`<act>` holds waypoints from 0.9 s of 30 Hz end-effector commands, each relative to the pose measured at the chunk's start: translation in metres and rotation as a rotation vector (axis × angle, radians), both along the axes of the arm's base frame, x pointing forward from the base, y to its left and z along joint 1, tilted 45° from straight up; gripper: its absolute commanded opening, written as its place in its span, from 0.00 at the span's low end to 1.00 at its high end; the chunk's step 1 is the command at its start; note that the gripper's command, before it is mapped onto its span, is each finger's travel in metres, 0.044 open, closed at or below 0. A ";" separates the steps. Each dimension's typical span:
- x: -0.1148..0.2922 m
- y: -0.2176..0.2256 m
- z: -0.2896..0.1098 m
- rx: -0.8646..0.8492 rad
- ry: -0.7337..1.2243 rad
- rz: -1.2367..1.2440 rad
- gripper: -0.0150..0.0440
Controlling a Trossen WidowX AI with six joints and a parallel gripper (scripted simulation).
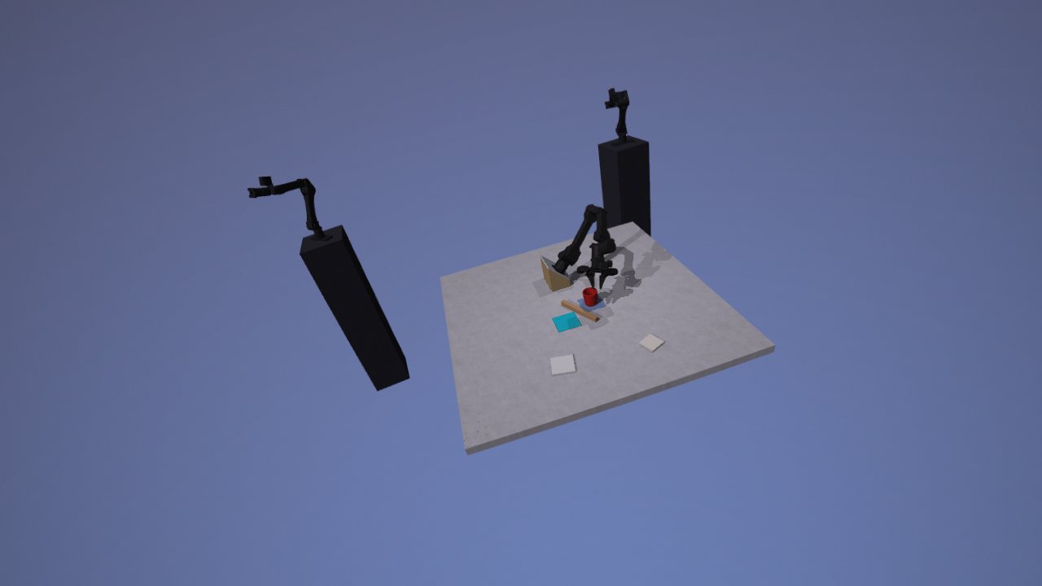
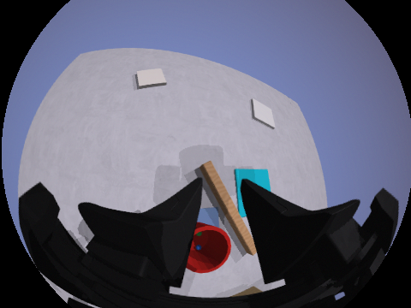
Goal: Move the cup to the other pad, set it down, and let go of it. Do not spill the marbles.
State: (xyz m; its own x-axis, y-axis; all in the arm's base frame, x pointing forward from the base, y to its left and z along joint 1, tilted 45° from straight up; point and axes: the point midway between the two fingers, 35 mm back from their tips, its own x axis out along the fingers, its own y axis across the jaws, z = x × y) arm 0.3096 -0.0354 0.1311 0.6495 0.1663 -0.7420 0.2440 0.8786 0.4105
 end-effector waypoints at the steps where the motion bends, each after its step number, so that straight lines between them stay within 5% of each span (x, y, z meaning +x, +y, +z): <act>1: -0.061 0.004 -0.054 0.507 0.556 -0.238 0.50; 6: -0.092 0.014 -0.053 0.858 0.874 -0.441 0.50; 27: -0.093 0.016 -0.053 0.858 0.874 -0.441 0.50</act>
